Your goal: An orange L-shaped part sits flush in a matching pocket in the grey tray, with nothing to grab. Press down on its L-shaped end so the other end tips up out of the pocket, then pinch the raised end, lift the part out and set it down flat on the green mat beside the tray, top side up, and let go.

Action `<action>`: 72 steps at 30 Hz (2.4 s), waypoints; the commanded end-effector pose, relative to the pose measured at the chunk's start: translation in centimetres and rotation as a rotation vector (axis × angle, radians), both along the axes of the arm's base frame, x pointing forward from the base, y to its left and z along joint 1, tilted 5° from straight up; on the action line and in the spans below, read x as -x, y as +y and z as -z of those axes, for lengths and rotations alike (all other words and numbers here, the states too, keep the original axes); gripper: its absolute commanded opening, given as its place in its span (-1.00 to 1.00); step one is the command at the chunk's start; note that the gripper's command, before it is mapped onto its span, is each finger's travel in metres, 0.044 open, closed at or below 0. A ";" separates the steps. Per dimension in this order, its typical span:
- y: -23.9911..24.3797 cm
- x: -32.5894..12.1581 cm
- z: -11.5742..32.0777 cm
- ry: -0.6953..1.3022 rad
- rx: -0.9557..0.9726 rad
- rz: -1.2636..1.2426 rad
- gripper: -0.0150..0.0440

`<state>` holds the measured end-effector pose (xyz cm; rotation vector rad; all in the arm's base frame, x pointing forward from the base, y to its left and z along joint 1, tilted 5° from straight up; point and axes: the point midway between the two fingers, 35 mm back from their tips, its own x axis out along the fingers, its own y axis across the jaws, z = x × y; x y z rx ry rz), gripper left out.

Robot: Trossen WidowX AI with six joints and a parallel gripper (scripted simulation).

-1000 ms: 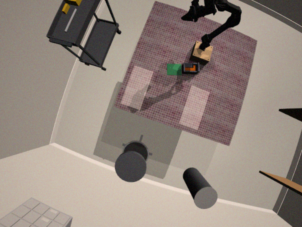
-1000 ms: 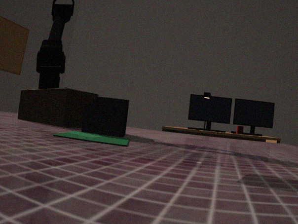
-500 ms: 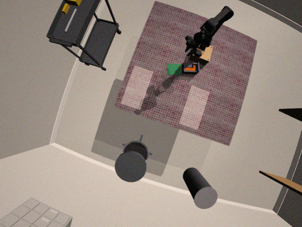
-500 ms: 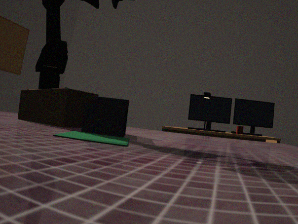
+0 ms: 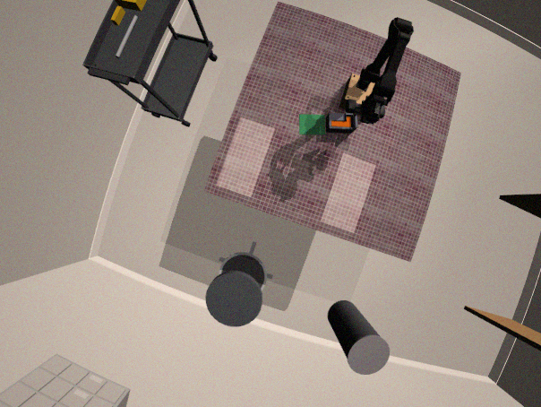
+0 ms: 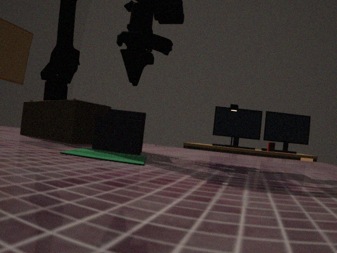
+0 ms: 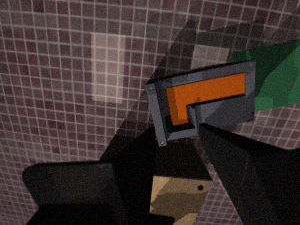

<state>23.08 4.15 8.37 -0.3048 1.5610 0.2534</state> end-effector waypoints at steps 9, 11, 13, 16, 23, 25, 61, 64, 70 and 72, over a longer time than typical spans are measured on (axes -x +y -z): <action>1.0 0.9 1.0 0.046 -0.002 -0.105 0.12; 1.0 0.8 2.1 0.046 -0.002 -0.105 0.12; 0.9 0.7 4.1 0.046 -0.002 -0.105 0.12; 0.8 1.1 7.3 0.046 -0.002 -0.105 0.12; 0.7 1.3 8.1 0.046 -0.002 -0.105 0.12; 0.7 1.3 8.1 0.046 -0.002 -0.105 0.12; 0.8 1.5 11.6 0.049 -0.011 -0.104 0.12; 0.8 1.5 11.6 0.049 -0.011 -0.104 0.12; 1.1 1.6 11.2 0.048 -0.008 -0.104 0.12; 1.5 1.8 10.7 0.048 -0.005 -0.105 0.12</action>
